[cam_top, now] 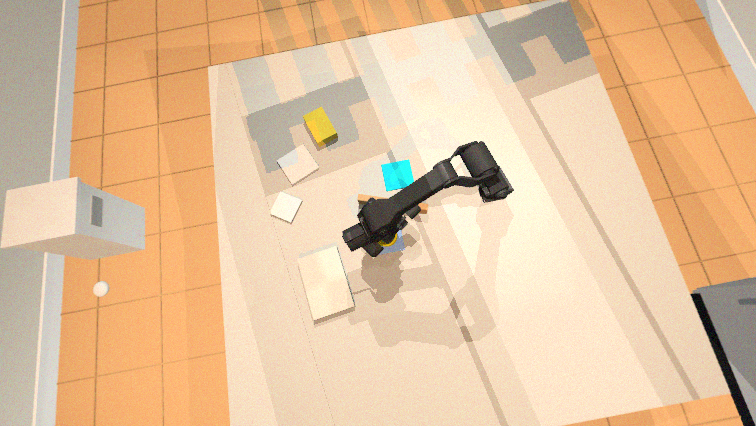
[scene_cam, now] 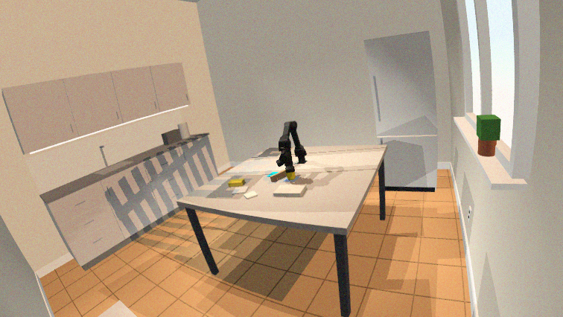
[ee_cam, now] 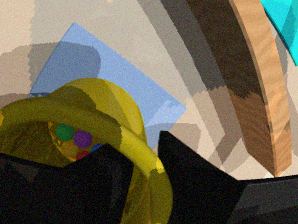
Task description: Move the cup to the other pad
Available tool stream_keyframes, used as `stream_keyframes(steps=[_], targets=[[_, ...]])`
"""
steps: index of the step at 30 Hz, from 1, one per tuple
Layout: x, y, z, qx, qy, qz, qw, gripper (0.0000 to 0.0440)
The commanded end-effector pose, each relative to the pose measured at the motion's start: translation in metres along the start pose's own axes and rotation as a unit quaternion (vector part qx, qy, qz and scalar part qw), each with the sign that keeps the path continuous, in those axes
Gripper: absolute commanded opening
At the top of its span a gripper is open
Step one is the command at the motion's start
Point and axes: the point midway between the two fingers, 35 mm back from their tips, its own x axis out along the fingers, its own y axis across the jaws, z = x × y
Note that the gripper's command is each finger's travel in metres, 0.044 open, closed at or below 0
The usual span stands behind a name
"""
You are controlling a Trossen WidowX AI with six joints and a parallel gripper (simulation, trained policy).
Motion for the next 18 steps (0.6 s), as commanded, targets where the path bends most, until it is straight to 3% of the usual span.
stream_keyframes(steps=[1,18], targets=[[0.003,-0.007,0.001,-0.006,-0.002,-0.009,1.000,0.0000],[-0.043,-0.034,0.012,0.037,-0.002,0.025,0.999,0.0010]])
